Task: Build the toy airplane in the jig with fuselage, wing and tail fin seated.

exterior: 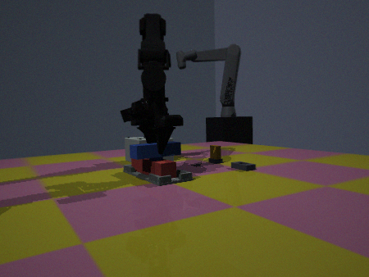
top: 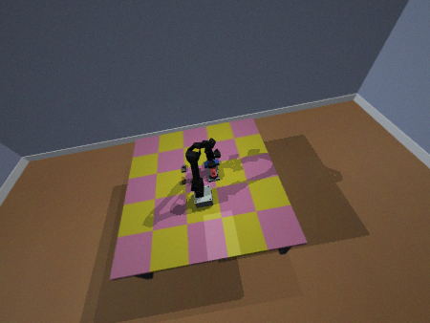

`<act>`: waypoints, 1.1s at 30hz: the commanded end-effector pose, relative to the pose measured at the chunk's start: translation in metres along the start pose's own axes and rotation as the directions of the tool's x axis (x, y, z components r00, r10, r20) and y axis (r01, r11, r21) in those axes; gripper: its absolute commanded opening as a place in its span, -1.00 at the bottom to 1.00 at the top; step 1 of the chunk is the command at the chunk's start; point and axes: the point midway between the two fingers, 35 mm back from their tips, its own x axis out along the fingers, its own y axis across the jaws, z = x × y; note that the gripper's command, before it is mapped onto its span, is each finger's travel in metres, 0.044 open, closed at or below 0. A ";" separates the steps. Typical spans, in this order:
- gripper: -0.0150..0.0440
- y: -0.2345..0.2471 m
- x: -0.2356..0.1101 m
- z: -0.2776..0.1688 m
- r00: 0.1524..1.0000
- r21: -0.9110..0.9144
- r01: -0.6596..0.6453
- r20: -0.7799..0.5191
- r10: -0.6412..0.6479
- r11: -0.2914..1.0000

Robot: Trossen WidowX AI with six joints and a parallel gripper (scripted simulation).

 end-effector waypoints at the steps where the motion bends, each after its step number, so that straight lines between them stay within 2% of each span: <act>1: 0.01 0.000 0.000 0.000 1.000 0.000 -0.001 0.000 0.001 1.000; 12: 0.99 0.000 0.000 0.000 1.000 0.000 -0.001 0.000 0.001 1.000; 18: 1.00 0.001 -0.003 0.000 1.000 0.000 -0.001 0.000 0.001 1.000; 24: 1.00 0.001 -0.084 0.000 1.000 0.003 0.000 0.005 0.000 1.000; 30: 1.00 0.004 -0.087 0.001 1.000 0.003 -0.001 0.005 0.001 1.000; 33: 1.00 0.004 -0.087 0.001 1.000 -0.137 0.000 0.005 0.001 0.991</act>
